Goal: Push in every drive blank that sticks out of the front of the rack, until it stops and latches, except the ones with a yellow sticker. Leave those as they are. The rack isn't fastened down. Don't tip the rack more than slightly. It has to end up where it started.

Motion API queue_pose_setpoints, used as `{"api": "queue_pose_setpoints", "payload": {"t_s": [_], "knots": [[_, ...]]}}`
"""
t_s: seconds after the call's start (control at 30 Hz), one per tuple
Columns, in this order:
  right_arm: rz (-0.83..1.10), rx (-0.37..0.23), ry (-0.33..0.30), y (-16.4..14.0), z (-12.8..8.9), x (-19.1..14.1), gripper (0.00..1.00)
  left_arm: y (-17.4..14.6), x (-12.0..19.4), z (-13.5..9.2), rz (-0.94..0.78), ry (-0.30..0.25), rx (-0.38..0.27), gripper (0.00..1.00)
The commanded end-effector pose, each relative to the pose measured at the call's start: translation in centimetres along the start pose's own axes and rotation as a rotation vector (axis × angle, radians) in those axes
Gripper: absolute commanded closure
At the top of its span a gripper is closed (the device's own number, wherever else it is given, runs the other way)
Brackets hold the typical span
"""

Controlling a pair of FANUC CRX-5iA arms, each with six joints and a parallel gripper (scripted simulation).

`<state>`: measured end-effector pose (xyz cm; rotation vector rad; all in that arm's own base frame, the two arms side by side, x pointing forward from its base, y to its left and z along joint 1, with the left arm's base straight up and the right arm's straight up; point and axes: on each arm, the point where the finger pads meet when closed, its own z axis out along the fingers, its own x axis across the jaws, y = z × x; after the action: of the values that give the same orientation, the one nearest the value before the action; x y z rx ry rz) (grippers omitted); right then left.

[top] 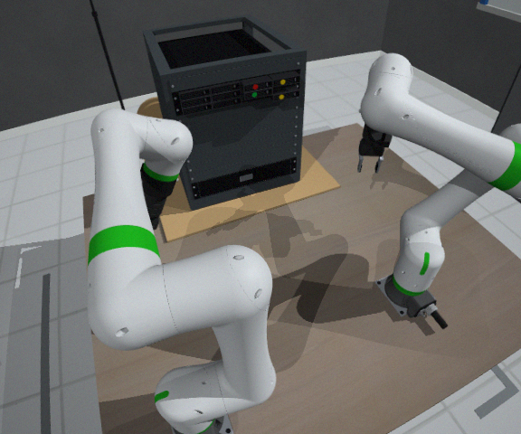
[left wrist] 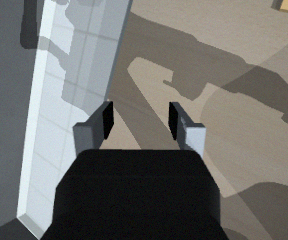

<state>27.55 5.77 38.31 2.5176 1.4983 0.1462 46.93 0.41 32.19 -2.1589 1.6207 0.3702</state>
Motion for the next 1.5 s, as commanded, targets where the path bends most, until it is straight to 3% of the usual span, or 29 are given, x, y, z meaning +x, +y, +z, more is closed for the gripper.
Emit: {"api": "queue_pose_setpoints", "payload": {"t_s": [0.0,0.87,1.2,1.47], "knots": [[0.000,-0.001,0.001,0.0,0.0,0.0,0.00,0.0,0.0,-0.1,-0.001,0.001,0.001,0.00],[0.015,0.003,-0.006,0.6,0.1,-0.3,0.00,0.0,0.0,-0.1,-0.001,0.001,0.001,0.00],[0.072,0.020,-0.032,2.8,0.9,-1.9,0.00,0.0,0.0,-0.1,-0.001,0.001,0.001,0.00],[0.182,0.055,-0.073,6.7,2.4,-5.7,0.00,0.0,0.0,-0.1,-0.001,0.001,0.001,0.00]]}}
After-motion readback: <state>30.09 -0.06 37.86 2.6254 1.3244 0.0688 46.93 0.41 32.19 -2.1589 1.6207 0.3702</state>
